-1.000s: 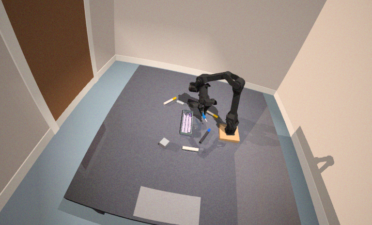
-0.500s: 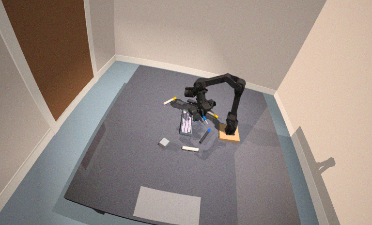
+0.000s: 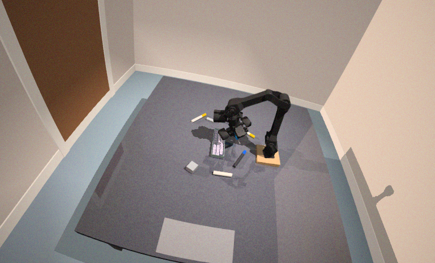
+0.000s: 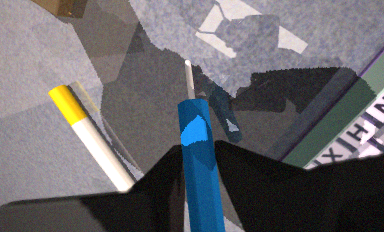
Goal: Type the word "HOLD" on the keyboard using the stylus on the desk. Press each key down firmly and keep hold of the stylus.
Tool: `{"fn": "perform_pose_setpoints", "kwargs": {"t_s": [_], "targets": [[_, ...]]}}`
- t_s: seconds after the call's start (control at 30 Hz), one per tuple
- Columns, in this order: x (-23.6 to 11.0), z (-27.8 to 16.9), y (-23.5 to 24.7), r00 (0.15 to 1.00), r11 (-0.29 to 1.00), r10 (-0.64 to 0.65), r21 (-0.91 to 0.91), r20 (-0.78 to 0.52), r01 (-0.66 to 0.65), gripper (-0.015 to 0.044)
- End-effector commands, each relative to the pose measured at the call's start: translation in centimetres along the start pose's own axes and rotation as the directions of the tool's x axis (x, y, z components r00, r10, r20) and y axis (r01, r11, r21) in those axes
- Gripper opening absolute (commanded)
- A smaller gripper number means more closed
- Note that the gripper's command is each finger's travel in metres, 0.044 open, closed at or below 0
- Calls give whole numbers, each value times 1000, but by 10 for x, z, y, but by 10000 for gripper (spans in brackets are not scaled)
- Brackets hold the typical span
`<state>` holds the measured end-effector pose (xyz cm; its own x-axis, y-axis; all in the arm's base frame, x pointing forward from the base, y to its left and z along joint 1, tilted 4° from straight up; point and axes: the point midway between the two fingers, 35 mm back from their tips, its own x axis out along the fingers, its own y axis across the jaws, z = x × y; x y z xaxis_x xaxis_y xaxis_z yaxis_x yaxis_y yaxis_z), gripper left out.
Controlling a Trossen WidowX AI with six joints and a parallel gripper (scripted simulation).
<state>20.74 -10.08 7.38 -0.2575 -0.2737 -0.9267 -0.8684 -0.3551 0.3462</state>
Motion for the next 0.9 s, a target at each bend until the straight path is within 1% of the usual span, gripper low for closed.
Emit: {"fn": "perform_pose_setpoints", "kwargs": {"t_s": [0.0, 0.2, 0.4, 0.63, 0.87], "targets": [[-4, 0, -3, 996, 1000, 12, 15, -87, -11, 0], [-14, 0, -11, 969, 999, 18, 43, -248, -7, 0], [-26, 1, -19, 915, 997, 2, 71, -403, 30, 0], [-44, 5, -29, 823, 989, -39, 94, -567, 112, 0], [-65, 13, -39, 703, 968, -98, 95, -705, 230, 0]]}}
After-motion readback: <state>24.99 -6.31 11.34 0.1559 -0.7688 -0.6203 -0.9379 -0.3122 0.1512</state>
